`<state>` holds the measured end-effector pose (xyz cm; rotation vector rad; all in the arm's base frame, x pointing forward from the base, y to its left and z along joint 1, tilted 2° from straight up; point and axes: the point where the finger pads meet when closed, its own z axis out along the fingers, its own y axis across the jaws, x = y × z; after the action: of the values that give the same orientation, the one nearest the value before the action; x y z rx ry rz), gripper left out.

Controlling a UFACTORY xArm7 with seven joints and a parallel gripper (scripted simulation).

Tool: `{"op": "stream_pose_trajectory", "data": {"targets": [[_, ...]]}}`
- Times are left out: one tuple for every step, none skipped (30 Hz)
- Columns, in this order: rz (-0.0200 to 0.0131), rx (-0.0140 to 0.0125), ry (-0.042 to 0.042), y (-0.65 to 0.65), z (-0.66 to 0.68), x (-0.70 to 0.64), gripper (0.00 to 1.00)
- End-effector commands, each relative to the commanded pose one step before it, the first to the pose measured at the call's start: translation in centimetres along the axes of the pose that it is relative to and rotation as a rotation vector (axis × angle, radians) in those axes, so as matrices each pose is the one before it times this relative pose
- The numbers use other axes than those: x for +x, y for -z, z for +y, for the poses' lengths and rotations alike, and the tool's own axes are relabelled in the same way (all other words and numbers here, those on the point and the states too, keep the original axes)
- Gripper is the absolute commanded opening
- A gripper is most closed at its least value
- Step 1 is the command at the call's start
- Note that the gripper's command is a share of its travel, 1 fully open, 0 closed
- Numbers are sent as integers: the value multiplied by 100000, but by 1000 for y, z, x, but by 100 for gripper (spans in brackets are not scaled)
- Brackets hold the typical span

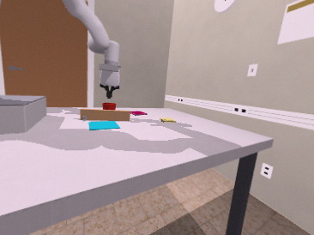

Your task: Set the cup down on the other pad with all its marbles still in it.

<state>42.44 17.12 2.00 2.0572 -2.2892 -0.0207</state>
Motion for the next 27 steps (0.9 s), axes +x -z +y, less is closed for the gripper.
{"op": "stream_pose_trajectory", "data": {"targets": [[-2181,2782,3986,41,-217,-126,0],[-5,13,29,-1,0,0,0],[0,0,0,0,0,0,0],[0,0,0,0,0,0,0],[0,0,0,0,0,0,0],[0,0,0,0,0,0,0],[0,0,0,0,0,0,0],[0,0,0,0,0,0,0],[0,0,0,0,0,0,0],[0,0,0,0,0,0,0],[0,0,0,0,0,0,0],[0,0,0,0,0,0,0],[0,0,0,0,0,0,0],[0,0,0,0,0,0,0],[0,0,0,0,0,0,100],[0,0,0,0,0,0,100],[0,0,0,0,0,0,100],[0,0,0,0,0,0,100],[0,0,0,0,0,0,100],[0,0,0,0,0,0,100],[0,0,0,0,0,0,100],[0,0,0,0,0,0,100],[0,0,0,0,0,0,100],[0,0,0,0,0,0,100],[0,0,0,0,0,0,100],[0,0,0,0,0,0,100],[0,0,0,0,0,0,100]]}}
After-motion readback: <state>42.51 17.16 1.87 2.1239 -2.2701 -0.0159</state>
